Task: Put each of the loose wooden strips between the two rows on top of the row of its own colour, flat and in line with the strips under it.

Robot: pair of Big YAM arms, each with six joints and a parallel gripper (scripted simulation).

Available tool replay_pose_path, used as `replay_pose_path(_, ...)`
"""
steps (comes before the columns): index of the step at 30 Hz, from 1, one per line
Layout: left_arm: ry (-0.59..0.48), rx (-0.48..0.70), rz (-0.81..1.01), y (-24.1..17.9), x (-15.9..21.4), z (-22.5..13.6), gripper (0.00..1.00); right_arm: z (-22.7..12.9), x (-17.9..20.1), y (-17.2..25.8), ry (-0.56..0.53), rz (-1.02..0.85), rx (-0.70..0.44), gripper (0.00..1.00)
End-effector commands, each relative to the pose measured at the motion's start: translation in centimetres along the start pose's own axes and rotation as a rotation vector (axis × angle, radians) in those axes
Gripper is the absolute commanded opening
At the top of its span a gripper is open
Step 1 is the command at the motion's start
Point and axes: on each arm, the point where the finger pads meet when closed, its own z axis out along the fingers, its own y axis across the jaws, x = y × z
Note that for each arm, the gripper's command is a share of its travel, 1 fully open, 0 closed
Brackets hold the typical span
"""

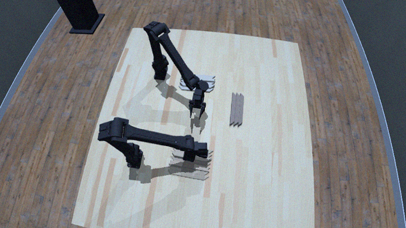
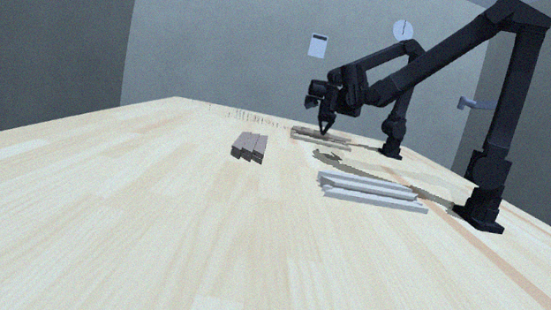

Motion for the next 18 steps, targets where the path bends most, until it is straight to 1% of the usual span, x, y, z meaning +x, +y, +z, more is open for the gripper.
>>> replay_pose_path(1, -0.061, -0.022, 0.07, 1.9, -4.2, 0.3, 0.55, 1.7, -2.1, 0.0, -0.017, -0.004, -0.006, 0.21)
replay_pose_path(2, -0.061, -0.022, 0.07, 1.9, -4.2, 0.3, 0.55, 1.5, -2.8, 0.3, -0.028, -0.006, -0.008, 0.21)
replay_pose_path(3, -0.061, -0.022, 0.07, 1.9, -4.2, 0.3, 0.55, 1.9, -2.2, 0.4, -0.017, -0.006, -0.006, 0.21)
replay_pose_path(5, -0.061, -0.022, 0.07, 1.9, -4.2, 0.3, 0.55, 0.1, -3.0, 0.7, -0.046, -0.004, -0.013, 0.21)
replay_pose_path(7, -0.061, -0.022, 0.07, 1.9, -4.2, 0.3, 0.55, 0.1, -3.0, 0.7, -0.046, -0.004, -0.013, 0.21)
replay_pose_path(9, -0.061, -0.022, 0.07, 1.9, -4.2, 0.3, 0.55, 0.2, -1.6, 0.3, -0.027, -0.004, -0.008, 0.44)
replay_pose_path(10, -0.061, -0.022, 0.07, 1.9, -4.2, 0.3, 0.55, 0.0, -1.1, 0.2, -0.024, -0.004, -0.008, 0.53)
replay_pose_path(13, -0.061, -0.022, 0.07, 1.9, -4.2, 0.3, 0.55, -1.9, -2.4, 0.5, -0.053, -0.004, -0.014, 0.53)
replay_pose_path(18, -0.061, -0.022, 0.07, 1.9, -4.2, 0.3, 0.55, -4.6, -2.5, 0.6, -0.06, -0.004, -0.016, 0.53)
